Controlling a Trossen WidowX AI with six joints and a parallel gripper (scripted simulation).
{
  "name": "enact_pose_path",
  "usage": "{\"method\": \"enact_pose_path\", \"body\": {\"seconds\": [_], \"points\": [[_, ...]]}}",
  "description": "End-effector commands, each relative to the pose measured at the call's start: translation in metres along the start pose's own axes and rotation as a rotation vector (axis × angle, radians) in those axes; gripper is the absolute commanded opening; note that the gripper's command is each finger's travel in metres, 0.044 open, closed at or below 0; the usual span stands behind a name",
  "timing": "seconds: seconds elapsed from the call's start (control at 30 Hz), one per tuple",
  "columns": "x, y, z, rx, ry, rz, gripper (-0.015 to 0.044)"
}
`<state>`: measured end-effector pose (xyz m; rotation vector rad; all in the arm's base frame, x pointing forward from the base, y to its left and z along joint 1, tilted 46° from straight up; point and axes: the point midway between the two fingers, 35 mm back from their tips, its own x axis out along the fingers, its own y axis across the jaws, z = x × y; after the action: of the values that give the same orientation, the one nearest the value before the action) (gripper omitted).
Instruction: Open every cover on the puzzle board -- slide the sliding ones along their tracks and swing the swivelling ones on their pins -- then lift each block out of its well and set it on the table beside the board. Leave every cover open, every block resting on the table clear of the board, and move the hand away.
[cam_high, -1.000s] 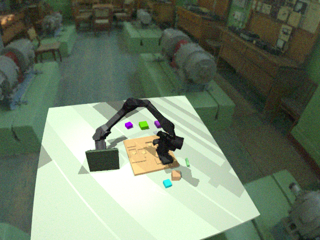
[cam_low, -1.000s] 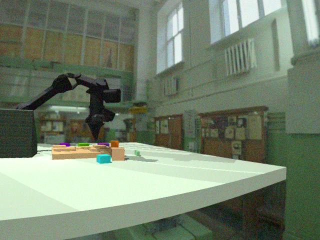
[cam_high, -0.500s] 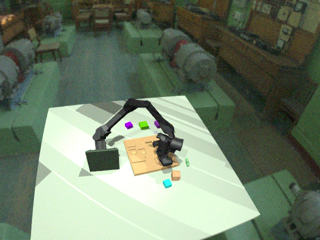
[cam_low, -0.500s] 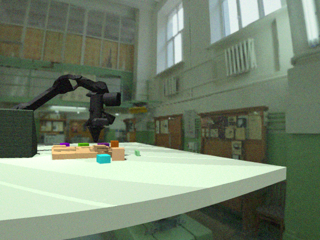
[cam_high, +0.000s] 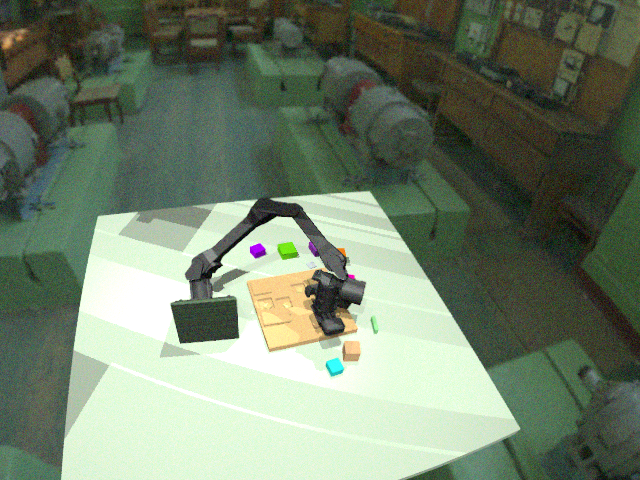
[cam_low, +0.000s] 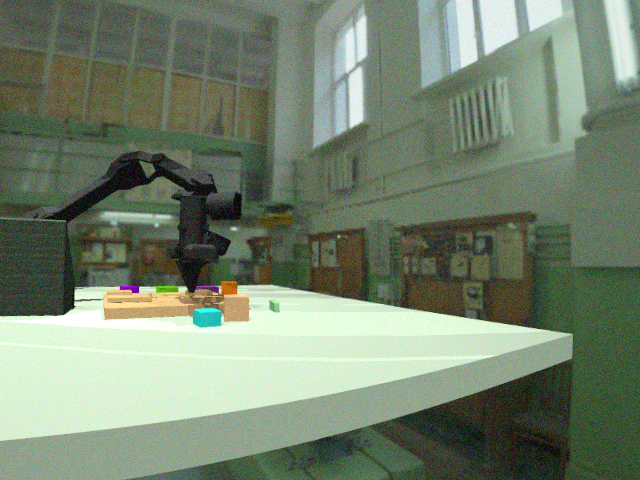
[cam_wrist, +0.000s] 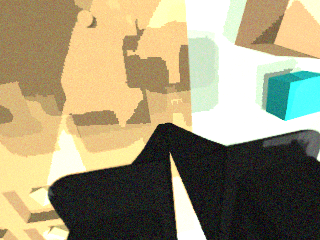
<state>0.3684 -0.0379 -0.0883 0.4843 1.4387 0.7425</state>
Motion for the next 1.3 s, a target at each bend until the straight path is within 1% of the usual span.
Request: {"method": "enact_pose_path", "body": {"seconds": [0.0, 0.53, 1.27], "points": [[0.006, 0.001, -0.001, 0.005, 0.000, 0.006, 0.0000], [0.021, 0.002, -0.001, 0.005, 0.000, 0.008, 0.0000], [0.022, 0.023, -0.007, 0.005, 0.001, 0.009, 0.0000]]}}
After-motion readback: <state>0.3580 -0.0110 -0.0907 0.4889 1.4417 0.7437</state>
